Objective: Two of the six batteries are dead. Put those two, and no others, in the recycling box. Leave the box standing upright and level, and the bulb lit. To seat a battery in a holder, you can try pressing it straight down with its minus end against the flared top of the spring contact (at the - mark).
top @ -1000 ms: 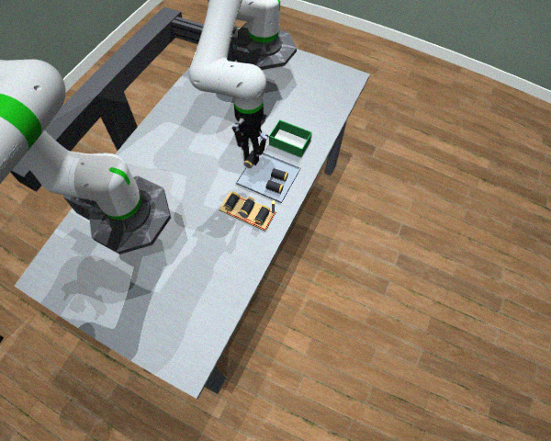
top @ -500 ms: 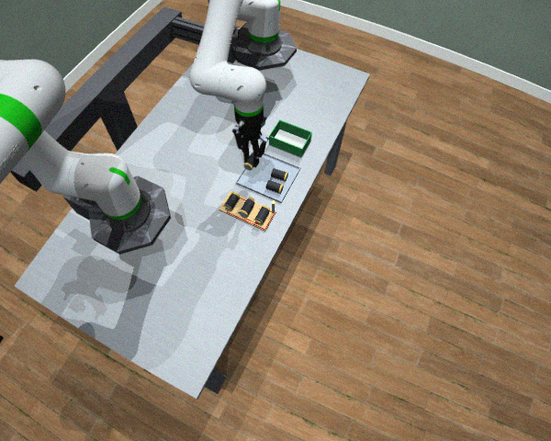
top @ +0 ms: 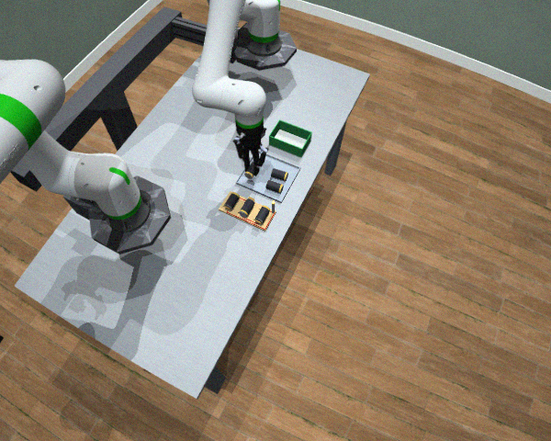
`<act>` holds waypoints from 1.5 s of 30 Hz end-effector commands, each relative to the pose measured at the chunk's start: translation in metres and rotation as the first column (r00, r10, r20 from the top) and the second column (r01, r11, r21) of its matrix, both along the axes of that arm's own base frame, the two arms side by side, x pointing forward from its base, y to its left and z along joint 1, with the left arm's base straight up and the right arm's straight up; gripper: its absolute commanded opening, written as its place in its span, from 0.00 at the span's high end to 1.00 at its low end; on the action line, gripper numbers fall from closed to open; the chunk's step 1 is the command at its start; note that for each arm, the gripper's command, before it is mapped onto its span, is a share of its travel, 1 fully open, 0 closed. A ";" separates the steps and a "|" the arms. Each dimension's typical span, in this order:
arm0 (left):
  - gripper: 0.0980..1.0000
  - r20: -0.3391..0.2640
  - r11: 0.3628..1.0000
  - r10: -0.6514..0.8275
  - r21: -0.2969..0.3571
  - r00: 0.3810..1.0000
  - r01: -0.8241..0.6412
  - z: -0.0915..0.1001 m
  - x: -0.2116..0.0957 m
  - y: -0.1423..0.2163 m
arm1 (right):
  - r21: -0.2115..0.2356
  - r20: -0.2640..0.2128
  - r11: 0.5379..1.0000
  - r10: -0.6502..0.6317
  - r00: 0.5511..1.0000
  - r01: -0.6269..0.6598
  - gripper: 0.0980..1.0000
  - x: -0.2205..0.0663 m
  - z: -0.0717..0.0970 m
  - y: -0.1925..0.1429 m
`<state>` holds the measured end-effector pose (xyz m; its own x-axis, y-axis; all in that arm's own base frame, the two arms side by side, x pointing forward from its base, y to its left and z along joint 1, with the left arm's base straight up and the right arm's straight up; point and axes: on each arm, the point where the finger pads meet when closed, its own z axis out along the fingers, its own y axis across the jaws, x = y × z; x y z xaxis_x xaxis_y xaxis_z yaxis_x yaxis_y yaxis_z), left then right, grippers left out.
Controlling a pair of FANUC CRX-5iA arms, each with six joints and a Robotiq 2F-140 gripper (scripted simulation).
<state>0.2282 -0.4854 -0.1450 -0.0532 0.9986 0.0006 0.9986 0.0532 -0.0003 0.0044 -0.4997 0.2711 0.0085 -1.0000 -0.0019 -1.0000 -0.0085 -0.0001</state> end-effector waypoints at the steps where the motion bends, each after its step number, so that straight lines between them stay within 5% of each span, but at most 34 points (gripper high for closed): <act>1: 0.84 0.001 1.000 0.000 -0.002 1.000 0.000 0.001 0.001 -0.001 | -0.002 0.000 1.000 0.000 1.000 0.000 0.00 0.000 0.001 0.000; 27: 0.84 0.001 1.000 0.000 -0.002 1.000 0.000 0.000 0.001 -0.001 | -0.002 0.000 1.000 0.000 1.000 0.000 0.00 0.000 0.001 0.000; 38: 0.84 0.001 1.000 0.000 -0.002 1.000 0.000 -0.040 0.001 -0.001 | -0.002 0.000 1.000 0.000 1.000 0.000 0.00 0.000 0.001 0.000; 45: 0.84 0.001 1.000 0.000 -0.002 1.000 0.000 -0.044 0.001 -0.001 | -0.002 0.000 1.000 0.000 1.000 0.000 0.00 0.000 0.001 0.000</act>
<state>0.2283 -0.4853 -0.1896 -0.0532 0.9986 0.0008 0.9986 0.0532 -0.0002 0.0044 -0.4997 0.2711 0.0085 -1.0000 -0.0019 -1.0000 -0.0085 -0.0001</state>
